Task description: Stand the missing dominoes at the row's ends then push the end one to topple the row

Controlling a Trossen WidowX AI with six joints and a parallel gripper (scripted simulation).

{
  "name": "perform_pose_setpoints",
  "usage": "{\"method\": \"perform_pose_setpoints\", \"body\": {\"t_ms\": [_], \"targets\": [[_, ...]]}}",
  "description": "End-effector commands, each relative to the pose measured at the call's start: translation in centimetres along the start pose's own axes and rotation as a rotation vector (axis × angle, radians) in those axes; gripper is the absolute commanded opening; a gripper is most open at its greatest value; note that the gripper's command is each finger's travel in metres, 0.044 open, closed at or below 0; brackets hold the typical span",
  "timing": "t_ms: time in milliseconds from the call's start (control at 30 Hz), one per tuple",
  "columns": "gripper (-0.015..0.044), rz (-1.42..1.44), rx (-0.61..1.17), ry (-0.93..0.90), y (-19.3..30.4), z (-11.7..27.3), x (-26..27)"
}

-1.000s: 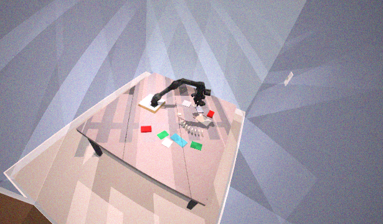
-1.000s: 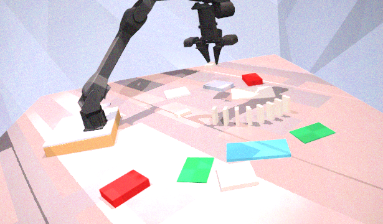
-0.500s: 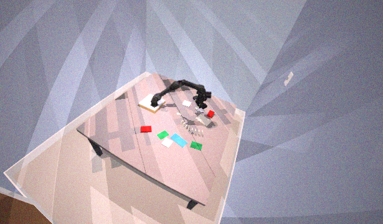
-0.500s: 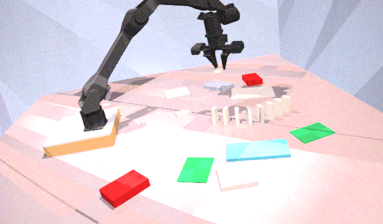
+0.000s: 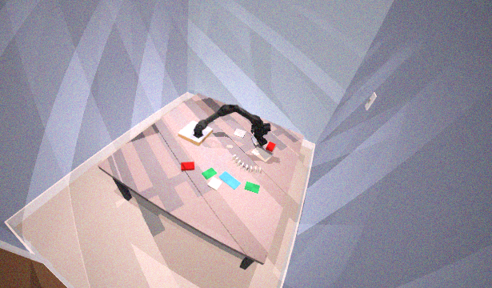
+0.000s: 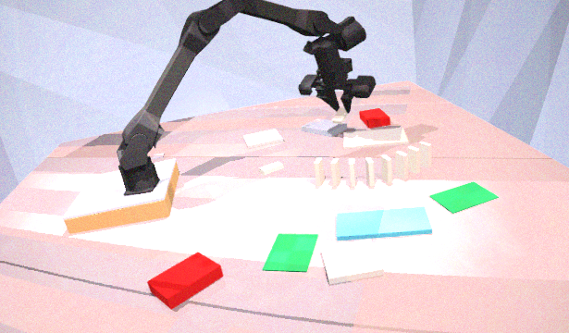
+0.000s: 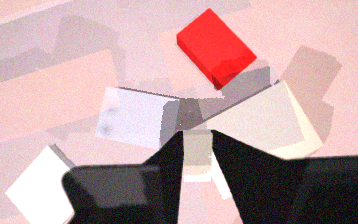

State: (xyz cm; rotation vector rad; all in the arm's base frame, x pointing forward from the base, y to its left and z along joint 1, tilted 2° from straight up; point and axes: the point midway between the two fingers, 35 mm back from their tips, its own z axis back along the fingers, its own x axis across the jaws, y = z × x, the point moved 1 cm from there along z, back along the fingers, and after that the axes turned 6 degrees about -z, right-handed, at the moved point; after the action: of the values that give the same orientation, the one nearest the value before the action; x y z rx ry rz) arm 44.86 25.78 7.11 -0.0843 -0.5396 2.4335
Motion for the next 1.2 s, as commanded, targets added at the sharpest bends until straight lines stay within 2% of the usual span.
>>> {"method": "perform_pose_setpoints", "body": {"t_ms": [0,600,1167], "targets": [[0.0107,-0.030,-0.055,-0.006,-0.3,0.1,-0.5],[0.0107,-0.102,-0.362,-0.049,-1.1,-2.4,-2.6],[0.0107,-0.108,-0.638,-0.107,-0.3,-2.4,-3.3]]}}
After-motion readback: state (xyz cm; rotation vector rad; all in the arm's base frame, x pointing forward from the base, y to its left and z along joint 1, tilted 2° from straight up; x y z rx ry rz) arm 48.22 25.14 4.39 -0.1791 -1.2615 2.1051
